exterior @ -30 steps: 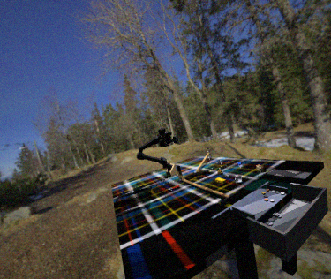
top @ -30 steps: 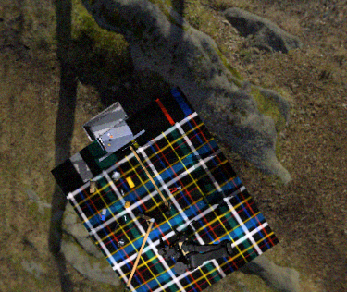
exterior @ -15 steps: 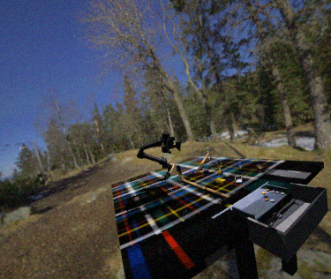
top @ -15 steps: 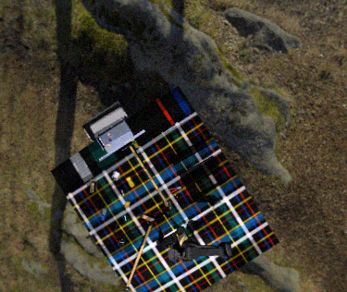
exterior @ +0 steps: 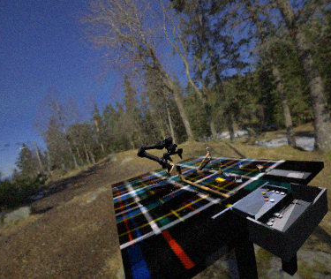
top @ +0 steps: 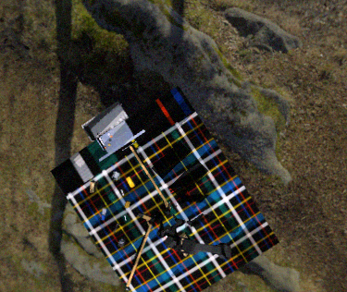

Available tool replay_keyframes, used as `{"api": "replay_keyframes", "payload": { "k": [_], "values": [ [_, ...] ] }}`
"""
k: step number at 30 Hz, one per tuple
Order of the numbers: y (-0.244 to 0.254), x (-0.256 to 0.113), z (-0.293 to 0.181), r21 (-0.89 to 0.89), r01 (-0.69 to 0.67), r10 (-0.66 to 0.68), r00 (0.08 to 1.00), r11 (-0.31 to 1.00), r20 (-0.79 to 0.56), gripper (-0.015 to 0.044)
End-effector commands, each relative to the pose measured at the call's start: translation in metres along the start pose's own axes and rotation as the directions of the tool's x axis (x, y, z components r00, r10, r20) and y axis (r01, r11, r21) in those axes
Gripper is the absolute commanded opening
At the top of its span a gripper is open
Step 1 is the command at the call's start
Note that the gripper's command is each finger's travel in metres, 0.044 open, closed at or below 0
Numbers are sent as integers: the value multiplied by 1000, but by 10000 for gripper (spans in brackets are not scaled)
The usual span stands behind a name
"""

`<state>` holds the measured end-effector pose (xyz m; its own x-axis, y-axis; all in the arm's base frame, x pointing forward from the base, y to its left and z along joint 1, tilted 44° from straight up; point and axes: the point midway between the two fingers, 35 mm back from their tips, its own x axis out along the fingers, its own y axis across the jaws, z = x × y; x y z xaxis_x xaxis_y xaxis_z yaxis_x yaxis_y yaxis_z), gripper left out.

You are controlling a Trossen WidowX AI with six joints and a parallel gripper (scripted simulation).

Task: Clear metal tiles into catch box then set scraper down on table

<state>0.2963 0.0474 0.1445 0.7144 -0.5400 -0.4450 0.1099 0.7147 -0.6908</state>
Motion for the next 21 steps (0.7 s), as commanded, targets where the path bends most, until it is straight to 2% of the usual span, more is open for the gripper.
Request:
{"api": "replay_keyframes", "payload": {
  "k": [1, 7, 13, 21],
  "values": [
    [-1, 13, -19, 0, 2, -2, 998, 1000, -63, 440],
    [-4, 27, -38, 15, 9, -7, 991, 1000, -137, 440],
    [-5, 29, -41, 17, 10, -7, 989, 1000, -147, 440],
    [-4, 12, -32, 17, -6, 9, 988, 1000, -152, 440]
  ]
}}
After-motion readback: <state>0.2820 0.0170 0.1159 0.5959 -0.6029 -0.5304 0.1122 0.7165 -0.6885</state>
